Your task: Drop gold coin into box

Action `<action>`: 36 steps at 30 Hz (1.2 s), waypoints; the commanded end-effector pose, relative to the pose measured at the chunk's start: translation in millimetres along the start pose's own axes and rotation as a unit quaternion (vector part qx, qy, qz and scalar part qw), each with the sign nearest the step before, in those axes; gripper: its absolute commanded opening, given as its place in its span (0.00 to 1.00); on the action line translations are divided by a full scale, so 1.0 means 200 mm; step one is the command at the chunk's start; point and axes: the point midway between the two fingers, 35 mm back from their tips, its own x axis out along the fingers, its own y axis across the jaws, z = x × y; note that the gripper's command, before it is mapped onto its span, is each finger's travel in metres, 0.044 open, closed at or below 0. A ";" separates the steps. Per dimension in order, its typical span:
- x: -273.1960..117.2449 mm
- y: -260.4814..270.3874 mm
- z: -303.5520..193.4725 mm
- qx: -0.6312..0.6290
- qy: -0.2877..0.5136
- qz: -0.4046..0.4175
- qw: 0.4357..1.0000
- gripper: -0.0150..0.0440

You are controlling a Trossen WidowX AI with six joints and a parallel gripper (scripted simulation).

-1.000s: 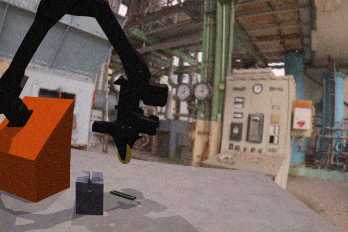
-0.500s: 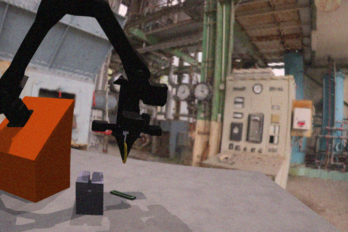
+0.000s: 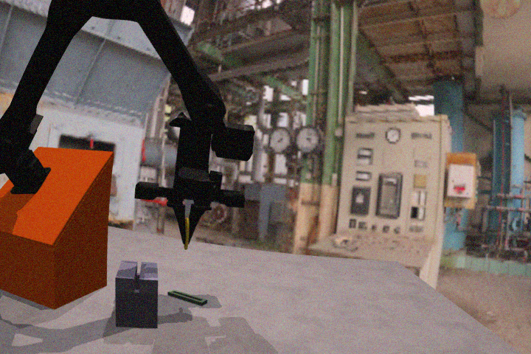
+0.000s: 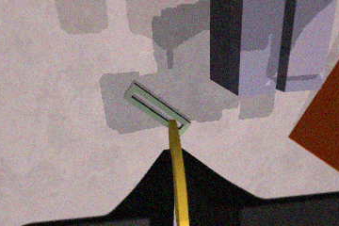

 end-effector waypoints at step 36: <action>0.01 -0.37 0.34 -0.004 -0.003 -0.003 1.000 0.25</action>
